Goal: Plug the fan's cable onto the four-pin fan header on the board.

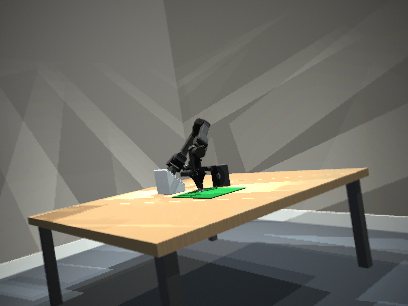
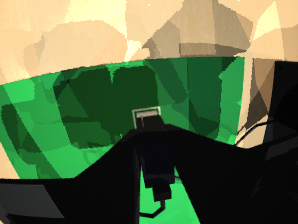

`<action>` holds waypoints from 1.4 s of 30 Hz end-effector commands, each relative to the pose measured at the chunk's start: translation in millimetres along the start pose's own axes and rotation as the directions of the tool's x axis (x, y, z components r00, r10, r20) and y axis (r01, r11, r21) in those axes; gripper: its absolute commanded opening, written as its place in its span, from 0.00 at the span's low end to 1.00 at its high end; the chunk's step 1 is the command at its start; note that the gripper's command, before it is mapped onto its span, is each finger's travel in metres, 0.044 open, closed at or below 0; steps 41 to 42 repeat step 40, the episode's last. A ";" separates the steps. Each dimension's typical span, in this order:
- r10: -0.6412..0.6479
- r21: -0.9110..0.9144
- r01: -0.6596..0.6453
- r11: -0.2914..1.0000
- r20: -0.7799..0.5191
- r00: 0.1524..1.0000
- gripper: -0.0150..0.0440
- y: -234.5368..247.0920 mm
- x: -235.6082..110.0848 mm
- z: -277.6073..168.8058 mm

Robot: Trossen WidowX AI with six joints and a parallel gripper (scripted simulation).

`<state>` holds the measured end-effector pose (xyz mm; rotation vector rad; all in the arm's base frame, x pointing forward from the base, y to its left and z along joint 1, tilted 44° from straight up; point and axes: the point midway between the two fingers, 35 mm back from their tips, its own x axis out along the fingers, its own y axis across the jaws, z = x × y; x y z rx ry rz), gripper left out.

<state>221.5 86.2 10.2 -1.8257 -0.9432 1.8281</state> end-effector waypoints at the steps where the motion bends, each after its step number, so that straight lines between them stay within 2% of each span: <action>1: -0.002 0.004 0.002 1.000 0.003 1.000 0.25 -0.2 4.1 1.4; 4: -0.002 0.004 0.002 1.000 0.003 1.000 0.25 -0.2 5.8 1.4; 14: 0.000 0.001 0.000 1.000 0.000 1.000 0.69 0.0 2.1 0.1; 17: 0.000 0.001 0.000 1.000 0.000 1.000 0.69 0.2 -0.1 -0.1; 21: 0.002 0.004 -0.002 1.000 0.003 1.000 0.69 1.1 -43.7 -0.8; 23: 0.000 0.004 0.000 1.000 0.003 1.000 0.69 0.5 -52.9 0.1; 33: 0.002 0.004 -0.002 1.000 0.003 1.000 0.69 2.7 -53.1 1.2; 40: 0.021 0.010 -0.021 1.000 0.005 1.000 0.69 69.7 -56.3 60.5; 42: 0.021 0.010 -0.021 1.000 0.005 1.000 0.69 69.7 -56.3 60.5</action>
